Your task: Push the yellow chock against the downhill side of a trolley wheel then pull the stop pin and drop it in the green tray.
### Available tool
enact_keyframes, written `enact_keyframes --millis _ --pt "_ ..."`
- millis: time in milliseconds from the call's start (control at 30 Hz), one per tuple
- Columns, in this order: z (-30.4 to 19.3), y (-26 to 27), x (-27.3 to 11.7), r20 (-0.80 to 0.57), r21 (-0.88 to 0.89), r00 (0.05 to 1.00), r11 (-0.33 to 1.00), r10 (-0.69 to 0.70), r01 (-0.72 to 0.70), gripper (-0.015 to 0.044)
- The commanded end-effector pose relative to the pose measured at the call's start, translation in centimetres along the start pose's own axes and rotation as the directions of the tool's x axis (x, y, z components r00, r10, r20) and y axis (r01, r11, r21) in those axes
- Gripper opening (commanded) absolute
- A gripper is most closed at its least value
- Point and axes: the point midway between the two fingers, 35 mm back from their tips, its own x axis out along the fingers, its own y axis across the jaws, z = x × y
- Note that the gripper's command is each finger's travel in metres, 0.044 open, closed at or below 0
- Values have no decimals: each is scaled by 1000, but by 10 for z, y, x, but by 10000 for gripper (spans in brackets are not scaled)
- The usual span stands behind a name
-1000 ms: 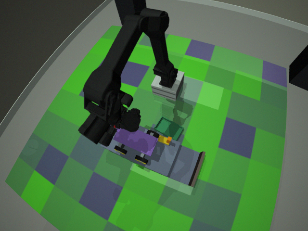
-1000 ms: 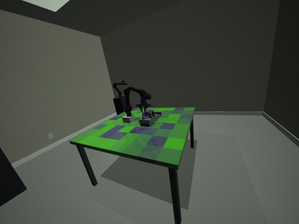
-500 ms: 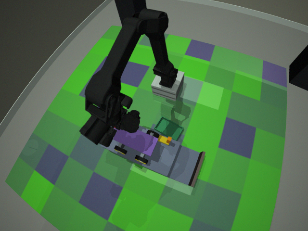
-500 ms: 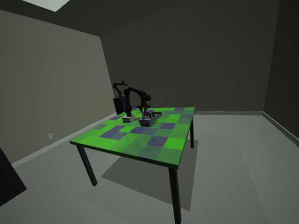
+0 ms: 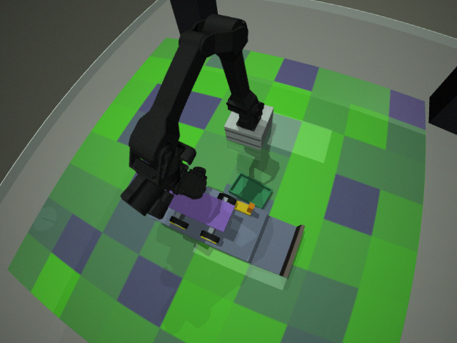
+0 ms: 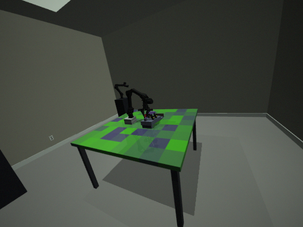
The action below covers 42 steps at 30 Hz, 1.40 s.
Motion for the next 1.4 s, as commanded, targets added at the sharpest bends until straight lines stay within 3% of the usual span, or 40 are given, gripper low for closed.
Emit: enact_keyframes --millis 0,100,267,567,1367 --pt "0 1 7 0 -4 1000 1000 3 -3 190" --pt "0 1 8 0 -4 1000 1000 3 -3 190" --pt "0 1 5 0 0 1000 1000 1 -1 59" --pt "0 1 5 0 0 1000 1000 2 -2 0" --pt "-1 3 -10 1 -4 1000 1000 3 -3 0"
